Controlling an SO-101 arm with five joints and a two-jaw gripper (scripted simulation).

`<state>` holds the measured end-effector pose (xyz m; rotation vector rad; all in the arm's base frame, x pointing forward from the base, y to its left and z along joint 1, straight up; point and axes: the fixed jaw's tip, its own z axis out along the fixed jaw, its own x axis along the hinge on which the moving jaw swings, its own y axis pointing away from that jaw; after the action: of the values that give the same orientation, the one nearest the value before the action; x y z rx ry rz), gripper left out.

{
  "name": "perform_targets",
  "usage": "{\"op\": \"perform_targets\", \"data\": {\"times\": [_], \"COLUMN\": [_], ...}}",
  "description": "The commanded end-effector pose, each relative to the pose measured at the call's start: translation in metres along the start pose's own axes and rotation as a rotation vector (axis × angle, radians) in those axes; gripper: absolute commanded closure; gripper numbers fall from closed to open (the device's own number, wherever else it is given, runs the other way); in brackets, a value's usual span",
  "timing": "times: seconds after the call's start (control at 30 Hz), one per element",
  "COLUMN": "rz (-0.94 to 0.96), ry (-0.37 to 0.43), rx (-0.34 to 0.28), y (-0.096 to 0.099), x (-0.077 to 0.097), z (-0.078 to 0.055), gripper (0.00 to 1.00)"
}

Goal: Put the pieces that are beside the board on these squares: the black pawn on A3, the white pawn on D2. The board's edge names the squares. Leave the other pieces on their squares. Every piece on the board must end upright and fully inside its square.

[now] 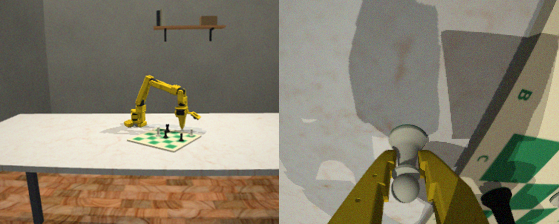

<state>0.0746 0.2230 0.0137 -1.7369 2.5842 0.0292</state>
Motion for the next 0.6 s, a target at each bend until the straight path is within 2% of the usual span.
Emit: {"op": "perform_targets", "data": {"times": [0.0, 0.57], "rz": [0.002, 0.002], "ry": [0.006, 0.005], "rx": [-0.001, 0.000], "y": [-0.002, -0.004], "x": [0.002, 0.001], "z": [-0.001, -0.025], "gripper": [1.00, 1.00]}}
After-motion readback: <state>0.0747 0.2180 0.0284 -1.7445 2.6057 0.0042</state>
